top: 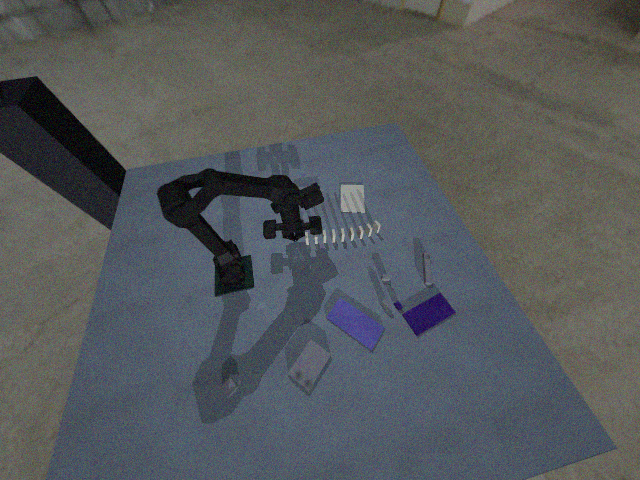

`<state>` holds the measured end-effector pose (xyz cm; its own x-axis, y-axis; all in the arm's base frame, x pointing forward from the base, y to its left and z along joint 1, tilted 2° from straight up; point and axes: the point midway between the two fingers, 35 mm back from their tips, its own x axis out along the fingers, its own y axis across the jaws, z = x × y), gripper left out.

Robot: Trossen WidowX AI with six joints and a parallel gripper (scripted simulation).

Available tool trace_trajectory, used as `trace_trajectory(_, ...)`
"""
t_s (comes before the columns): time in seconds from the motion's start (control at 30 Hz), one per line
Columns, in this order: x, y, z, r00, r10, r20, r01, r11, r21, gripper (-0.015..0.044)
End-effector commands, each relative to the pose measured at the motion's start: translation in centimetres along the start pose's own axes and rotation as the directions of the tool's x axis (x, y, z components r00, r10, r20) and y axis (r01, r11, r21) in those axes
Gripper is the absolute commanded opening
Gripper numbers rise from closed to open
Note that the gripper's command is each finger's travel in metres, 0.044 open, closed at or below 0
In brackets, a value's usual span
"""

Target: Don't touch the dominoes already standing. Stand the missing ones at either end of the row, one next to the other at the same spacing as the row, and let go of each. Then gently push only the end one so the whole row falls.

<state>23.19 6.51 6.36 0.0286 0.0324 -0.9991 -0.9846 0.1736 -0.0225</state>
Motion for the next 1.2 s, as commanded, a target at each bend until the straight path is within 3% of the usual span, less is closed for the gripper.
trace_trajectory(0.0,0.6,-0.1,0.0,1.000,-0.003,0.004,0.003,1.000,-0.001,0.0000)
trace_trajectory(0.87,0.3,-3.5,0.1,1.000,-0.006,0.000,0.006,1.000,0.002,0.0000)
trace_trajectory(1.07,-4.8,-5.5,0.2,1.000,-0.007,0.001,0.007,1.000,0.000,0.0000)
trace_trajectory(1.17,-5.5,-5.8,0.1,1.000,-0.007,0.004,0.007,1.000,-0.002,0.0000)
